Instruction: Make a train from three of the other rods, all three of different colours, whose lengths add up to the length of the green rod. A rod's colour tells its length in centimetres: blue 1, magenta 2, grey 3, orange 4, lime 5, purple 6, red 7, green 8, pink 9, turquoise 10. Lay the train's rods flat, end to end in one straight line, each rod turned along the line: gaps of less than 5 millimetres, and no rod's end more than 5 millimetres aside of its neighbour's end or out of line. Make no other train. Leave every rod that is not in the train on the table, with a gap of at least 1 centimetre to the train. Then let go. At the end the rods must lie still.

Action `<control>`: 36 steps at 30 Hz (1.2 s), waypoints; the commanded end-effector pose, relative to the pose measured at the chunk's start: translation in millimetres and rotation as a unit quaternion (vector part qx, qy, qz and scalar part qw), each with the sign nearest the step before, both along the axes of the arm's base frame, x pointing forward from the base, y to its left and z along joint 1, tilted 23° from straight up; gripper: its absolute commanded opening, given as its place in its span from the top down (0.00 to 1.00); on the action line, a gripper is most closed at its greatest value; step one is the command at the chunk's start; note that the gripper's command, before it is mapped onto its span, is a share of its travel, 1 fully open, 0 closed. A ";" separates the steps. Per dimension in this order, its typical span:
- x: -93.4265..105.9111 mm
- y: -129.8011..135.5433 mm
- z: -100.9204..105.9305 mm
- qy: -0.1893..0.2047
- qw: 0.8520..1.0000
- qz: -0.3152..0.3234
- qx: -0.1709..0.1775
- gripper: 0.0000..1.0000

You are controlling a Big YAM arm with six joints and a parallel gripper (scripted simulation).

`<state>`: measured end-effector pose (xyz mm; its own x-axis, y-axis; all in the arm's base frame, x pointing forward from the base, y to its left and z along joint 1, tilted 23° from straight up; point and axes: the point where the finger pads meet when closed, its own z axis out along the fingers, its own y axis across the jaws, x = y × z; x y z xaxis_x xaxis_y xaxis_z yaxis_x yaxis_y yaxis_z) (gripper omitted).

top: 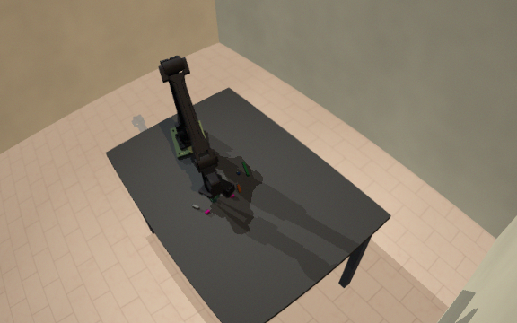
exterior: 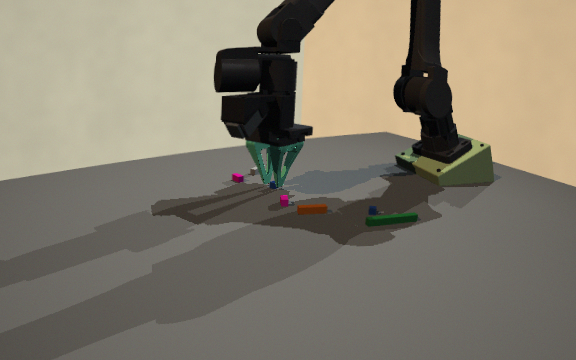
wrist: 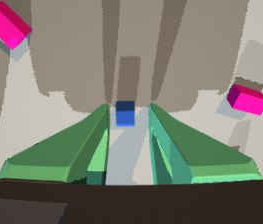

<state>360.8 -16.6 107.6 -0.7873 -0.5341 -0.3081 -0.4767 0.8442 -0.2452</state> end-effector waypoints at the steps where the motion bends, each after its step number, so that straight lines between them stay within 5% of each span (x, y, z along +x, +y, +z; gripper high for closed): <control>1: -1.8 -2.5 -1.1 -0.002 1.000 0.003 0.000 0.77; 17: -1.8 -2.5 -1.1 -0.002 1.000 0.003 0.000 0.77; 18: -1.8 -2.5 -1.1 -0.002 1.000 0.003 0.000 0.96; 36: -1.8 -2.5 -1.1 -0.002 1.000 0.003 0.000 0.96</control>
<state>360.8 -16.6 107.7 -0.7872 -0.5342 -0.3081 -0.4768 0.8441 -0.2452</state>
